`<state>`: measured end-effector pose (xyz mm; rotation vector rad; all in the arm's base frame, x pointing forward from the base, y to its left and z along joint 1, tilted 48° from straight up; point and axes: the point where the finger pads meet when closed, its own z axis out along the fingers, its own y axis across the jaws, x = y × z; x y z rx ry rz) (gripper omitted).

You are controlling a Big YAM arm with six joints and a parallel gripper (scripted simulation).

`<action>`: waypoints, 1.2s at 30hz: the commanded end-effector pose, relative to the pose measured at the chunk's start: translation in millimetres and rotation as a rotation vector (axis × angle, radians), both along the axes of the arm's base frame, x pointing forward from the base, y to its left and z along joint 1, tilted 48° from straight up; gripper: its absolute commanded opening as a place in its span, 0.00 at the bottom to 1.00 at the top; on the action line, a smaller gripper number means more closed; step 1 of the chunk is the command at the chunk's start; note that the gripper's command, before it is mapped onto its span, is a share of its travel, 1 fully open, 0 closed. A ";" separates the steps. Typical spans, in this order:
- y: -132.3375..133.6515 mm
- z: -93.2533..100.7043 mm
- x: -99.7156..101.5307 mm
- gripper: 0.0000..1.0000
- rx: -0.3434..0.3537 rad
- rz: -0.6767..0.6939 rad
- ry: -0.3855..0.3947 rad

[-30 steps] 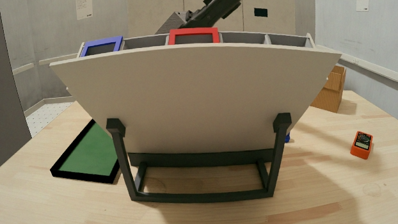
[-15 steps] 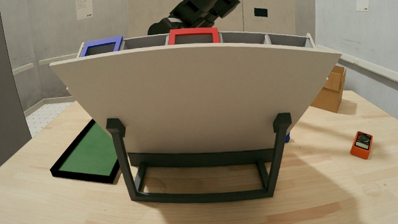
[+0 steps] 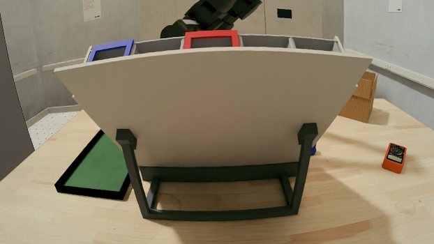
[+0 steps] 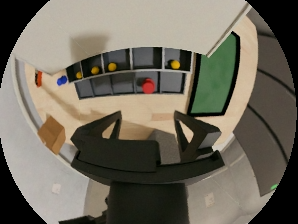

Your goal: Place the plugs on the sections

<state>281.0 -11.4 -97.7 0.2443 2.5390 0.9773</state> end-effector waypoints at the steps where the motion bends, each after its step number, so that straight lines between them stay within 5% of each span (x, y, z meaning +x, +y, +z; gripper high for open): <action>1: -2.0 1.1 1.3 0.87 -0.001 -0.006 -0.005; 28: -2.3 1.2 1.8 0.87 -0.003 -0.004 -0.008; 36: 39.5 69.2 7.6 0.87 -0.004 0.003 -0.010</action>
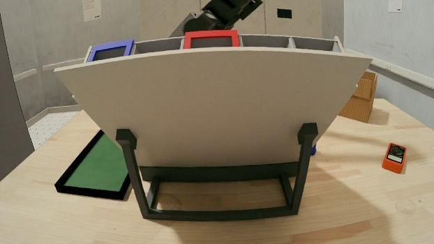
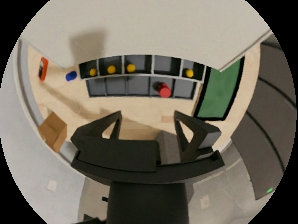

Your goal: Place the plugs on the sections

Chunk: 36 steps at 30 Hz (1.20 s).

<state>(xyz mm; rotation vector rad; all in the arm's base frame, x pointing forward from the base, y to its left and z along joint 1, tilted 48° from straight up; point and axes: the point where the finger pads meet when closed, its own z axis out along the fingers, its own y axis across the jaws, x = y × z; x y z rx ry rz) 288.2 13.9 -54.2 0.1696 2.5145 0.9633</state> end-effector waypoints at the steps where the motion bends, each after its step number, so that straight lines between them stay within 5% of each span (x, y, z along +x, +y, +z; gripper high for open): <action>1: 19.4 34.1 1.2 0.87 0.012 -0.032 0.038; 7: 50.8 85.0 5.5 0.87 0.012 -0.027 0.036; 26: 64.0 107.0 8.5 0.87 0.012 -0.024 0.034; 36: 141.3 149.3 37.4 0.87 0.007 -0.016 0.034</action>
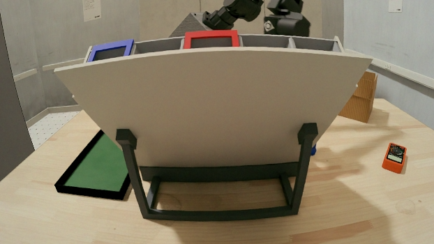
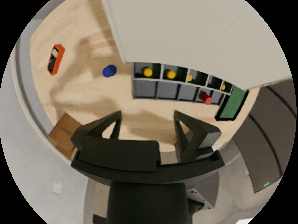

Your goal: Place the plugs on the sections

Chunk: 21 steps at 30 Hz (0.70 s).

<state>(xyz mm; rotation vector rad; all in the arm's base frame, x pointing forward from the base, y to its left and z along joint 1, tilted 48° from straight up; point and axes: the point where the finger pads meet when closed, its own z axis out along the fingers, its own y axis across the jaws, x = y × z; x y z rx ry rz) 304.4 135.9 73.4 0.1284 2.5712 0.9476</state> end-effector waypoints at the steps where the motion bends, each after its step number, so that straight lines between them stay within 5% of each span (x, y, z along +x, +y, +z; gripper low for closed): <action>1: 27.0 26.0 24.1 0.87 0.034 -0.057 -0.001; 5: 57.9 42.9 35.7 0.87 0.033 -0.053 -0.001; 21: 91.0 65.4 49.8 0.87 0.043 -0.064 -0.004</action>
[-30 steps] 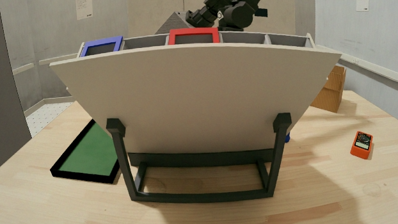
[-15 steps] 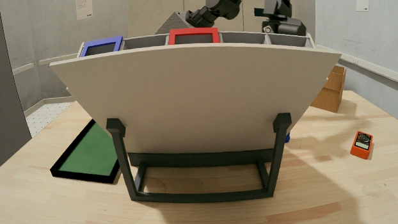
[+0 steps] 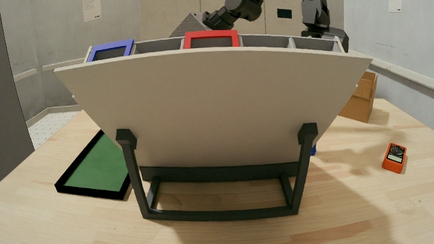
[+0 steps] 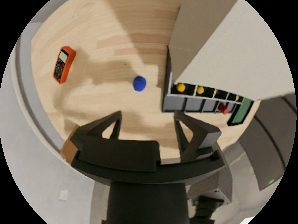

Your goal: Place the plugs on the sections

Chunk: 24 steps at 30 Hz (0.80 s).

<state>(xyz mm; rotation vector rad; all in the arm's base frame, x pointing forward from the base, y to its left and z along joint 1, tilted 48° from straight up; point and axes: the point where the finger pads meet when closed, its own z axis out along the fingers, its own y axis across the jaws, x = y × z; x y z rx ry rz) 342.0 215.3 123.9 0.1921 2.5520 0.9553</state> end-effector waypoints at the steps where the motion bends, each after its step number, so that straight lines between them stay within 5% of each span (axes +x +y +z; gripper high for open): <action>1: 14.1 16.4 13.2 0.87 0.026 -0.020 -0.008; 24: 14.4 17.2 13.6 0.87 0.008 -0.006 -0.016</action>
